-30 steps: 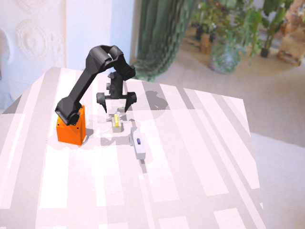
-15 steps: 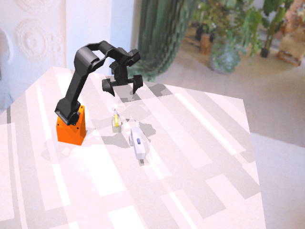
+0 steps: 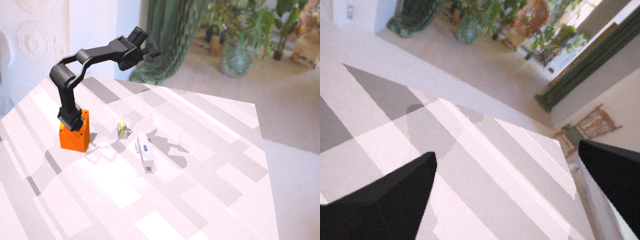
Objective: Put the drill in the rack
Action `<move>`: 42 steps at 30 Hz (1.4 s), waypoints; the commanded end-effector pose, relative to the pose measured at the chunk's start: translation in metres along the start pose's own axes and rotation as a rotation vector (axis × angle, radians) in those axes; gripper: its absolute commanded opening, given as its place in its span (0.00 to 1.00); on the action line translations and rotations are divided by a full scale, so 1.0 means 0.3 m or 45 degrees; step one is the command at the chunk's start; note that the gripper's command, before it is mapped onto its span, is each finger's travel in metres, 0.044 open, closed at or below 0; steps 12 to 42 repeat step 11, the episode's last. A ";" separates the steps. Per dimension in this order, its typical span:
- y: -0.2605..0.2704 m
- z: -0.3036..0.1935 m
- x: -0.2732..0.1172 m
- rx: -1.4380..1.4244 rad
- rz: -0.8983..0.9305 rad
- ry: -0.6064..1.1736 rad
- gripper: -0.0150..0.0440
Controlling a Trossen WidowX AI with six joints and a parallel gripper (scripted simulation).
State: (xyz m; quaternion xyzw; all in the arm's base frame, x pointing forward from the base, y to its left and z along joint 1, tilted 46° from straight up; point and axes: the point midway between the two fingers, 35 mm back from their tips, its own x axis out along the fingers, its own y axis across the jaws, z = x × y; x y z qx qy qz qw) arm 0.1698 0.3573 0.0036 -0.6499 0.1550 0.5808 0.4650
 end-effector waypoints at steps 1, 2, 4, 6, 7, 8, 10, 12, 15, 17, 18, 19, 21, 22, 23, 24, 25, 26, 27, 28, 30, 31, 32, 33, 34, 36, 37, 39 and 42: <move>-0.087 0.074 -0.096 -0.049 -0.154 -0.160 1.00; -0.115 0.096 -0.130 -0.063 -0.204 -0.207 1.00; -0.168 0.137 -0.203 -0.094 -0.307 -0.298 1.00; -0.217 0.176 -0.283 -0.131 -0.414 -0.388 1.00; -0.239 0.195 -0.326 -0.152 -0.469 -0.432 1.00; -0.261 0.213 -0.371 -0.173 -0.524 -0.475 1.00; -0.299 0.246 -0.465 -0.218 -0.638 -0.558 1.00; -0.316 0.260 -0.514 -0.241 -0.696 -0.598 1.00; -0.316 0.260 -0.514 -0.241 -0.696 -0.598 1.00; -0.316 0.260 -0.514 -0.241 -0.696 -0.598 1.00; -0.316 0.260 -0.514 -0.241 -0.696 -0.598 1.00; -0.316 0.260 -0.514 -0.241 -0.696 -0.598 1.00; -0.316 0.260 -0.514 -0.241 -0.696 -0.598 1.00; -0.316 0.260 -0.514 -0.241 -0.696 -0.598 1.00; -0.316 0.260 -0.514 -0.241 -0.696 -0.598 1.00; -0.316 0.260 -0.514 -0.241 -0.696 -0.598 1.00; -0.316 0.260 -0.514 -0.241 -0.696 -0.598 1.00; -0.316 0.260 -0.514 -0.241 -0.696 -0.598 1.00; -0.316 0.260 -0.514 -0.241 -0.696 -0.598 1.00; -0.316 0.260 -0.514 -0.241 -0.696 -0.598 1.00; -0.316 0.260 -0.514 -0.241 -0.696 -0.598 1.00; -0.316 0.260 -0.514 -0.241 -0.696 -0.598 1.00; -0.316 0.260 -0.514 -0.241 -0.696 -0.598 1.00; -0.316 0.260 -0.514 -0.241 -0.696 -0.598 1.00; -0.316 0.260 -0.514 -0.241 -0.696 -0.598 1.00; -0.316 0.260 -0.514 -0.241 -0.696 -0.598 1.00; -0.316 0.260 -0.514 -0.241 -0.696 -0.598 1.00; -0.316 0.260 -0.514 -0.241 -0.696 -0.598 1.00; -0.316 0.260 -0.514 -0.241 -0.696 -0.598 1.00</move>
